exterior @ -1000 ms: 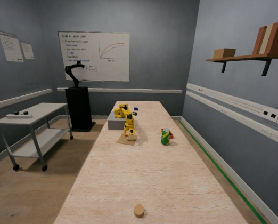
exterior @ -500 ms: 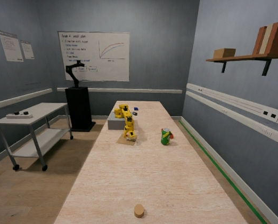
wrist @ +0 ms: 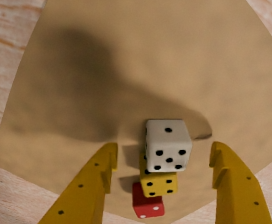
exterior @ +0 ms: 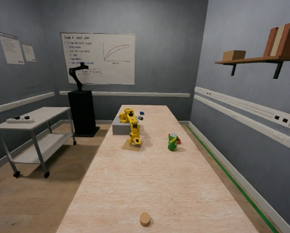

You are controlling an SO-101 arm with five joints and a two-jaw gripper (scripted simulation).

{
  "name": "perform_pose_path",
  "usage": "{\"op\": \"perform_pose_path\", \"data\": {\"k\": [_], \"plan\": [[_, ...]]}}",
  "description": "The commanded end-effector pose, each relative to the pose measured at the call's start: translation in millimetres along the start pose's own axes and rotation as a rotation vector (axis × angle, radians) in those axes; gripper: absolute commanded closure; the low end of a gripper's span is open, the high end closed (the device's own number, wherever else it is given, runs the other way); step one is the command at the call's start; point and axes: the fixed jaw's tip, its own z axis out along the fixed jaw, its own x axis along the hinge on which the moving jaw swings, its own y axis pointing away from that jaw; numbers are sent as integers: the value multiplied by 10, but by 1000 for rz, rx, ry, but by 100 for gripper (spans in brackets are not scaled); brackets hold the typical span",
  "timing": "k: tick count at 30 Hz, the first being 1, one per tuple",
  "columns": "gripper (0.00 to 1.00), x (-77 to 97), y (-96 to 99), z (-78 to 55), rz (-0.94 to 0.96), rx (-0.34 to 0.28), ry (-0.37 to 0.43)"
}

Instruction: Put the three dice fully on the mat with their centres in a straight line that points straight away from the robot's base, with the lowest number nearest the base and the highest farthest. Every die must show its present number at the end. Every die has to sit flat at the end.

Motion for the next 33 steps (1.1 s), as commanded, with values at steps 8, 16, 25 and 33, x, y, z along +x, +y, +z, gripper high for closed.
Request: {"op": "perform_pose_path", "data": {"k": [8,16,25,33], "plan": [[75,19,29,54,2,-2,8],[77,18,19,54,2,-2,8],[81,18,-5,55,2,-2,6],[87,18,-40,56,2,-1,4]]}}
